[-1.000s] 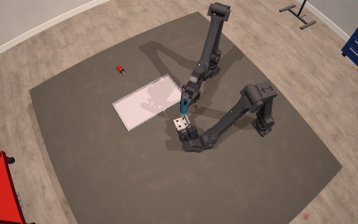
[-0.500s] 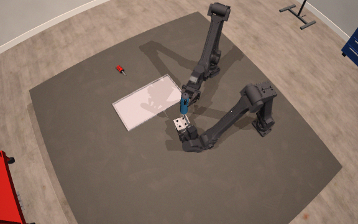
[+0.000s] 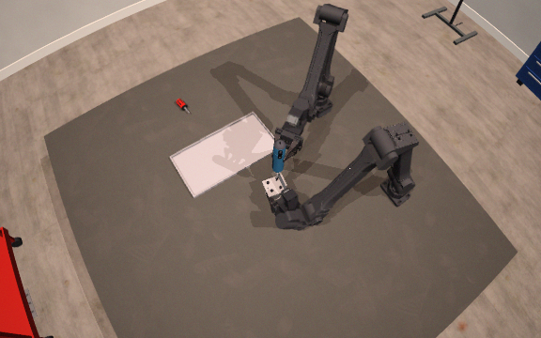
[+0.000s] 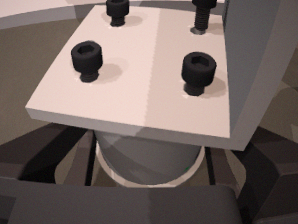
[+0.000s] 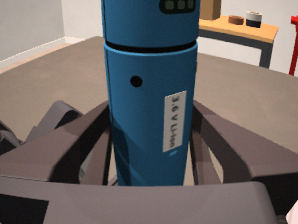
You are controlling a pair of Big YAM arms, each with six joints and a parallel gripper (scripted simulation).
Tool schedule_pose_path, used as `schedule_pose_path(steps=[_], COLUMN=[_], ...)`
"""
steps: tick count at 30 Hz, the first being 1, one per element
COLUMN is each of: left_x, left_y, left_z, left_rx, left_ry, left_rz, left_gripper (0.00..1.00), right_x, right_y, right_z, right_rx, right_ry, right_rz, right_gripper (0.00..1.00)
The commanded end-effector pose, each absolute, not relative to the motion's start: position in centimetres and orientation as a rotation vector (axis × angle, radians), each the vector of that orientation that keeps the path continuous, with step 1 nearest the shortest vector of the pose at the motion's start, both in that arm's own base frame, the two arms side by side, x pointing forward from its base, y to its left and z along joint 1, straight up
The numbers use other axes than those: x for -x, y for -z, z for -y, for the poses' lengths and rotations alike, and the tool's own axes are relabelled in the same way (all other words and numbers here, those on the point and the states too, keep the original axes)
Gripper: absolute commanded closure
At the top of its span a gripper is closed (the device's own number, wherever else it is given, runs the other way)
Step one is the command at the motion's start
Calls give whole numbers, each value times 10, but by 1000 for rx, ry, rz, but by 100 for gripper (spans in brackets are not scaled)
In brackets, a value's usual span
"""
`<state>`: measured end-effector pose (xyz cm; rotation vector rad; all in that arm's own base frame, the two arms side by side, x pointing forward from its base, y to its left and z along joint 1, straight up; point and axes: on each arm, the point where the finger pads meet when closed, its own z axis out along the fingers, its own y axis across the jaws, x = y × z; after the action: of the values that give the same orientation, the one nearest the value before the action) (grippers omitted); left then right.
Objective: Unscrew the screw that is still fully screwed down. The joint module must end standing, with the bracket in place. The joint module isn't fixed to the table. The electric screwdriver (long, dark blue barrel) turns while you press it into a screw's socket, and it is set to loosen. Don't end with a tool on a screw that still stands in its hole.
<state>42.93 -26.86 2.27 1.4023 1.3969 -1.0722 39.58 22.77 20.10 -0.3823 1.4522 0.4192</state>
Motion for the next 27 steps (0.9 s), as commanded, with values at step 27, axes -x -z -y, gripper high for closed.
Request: schedule_pose_path(steps=[27], left_x=[-437], left_y=[-30], left_z=[271], left_rx=[-1404], left_ry=[1056], left_rz=[-1376], left_gripper=[41], right_x=[-411], right_y=[-248], right_z=[-245], right_rx=[386], right_ry=[-434], right_rz=[-1367], right_gripper=[58])
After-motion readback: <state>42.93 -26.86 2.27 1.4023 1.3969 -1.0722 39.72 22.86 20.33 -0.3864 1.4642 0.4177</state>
